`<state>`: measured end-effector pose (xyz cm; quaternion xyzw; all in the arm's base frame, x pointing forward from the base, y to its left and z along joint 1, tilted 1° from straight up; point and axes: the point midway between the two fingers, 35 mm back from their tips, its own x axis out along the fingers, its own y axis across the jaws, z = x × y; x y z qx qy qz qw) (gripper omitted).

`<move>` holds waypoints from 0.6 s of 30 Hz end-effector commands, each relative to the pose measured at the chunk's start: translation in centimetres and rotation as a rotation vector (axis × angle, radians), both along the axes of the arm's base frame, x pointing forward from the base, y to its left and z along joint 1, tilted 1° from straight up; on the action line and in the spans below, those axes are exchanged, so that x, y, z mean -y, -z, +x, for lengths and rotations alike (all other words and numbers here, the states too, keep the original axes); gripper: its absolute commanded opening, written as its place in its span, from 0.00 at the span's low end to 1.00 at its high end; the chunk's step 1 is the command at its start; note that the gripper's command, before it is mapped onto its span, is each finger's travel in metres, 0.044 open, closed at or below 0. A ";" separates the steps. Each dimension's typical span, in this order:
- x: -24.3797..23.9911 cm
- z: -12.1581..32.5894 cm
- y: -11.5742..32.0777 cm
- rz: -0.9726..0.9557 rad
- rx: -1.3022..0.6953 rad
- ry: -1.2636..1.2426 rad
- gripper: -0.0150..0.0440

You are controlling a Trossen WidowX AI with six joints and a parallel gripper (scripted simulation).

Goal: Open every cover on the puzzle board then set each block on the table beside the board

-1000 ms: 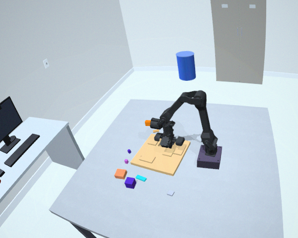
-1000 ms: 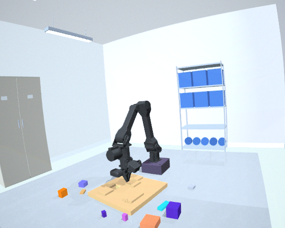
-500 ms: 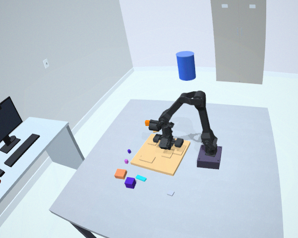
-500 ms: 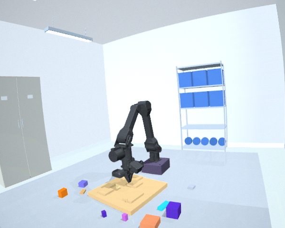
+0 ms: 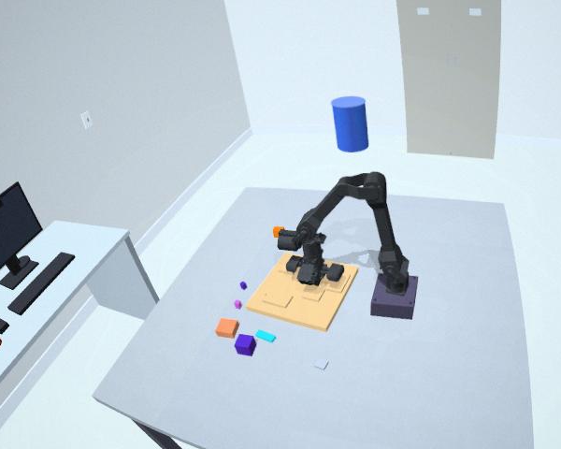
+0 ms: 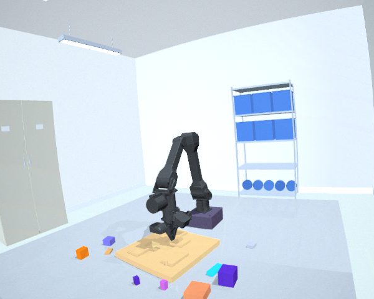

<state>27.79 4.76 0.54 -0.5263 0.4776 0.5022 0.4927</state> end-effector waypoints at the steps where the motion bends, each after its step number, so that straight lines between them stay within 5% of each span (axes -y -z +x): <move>1: -0.4 0.0 0.0 0.001 -0.001 0.002 0.25; 18: -2.1 -0.2 0.0 0.003 -0.001 0.002 0.25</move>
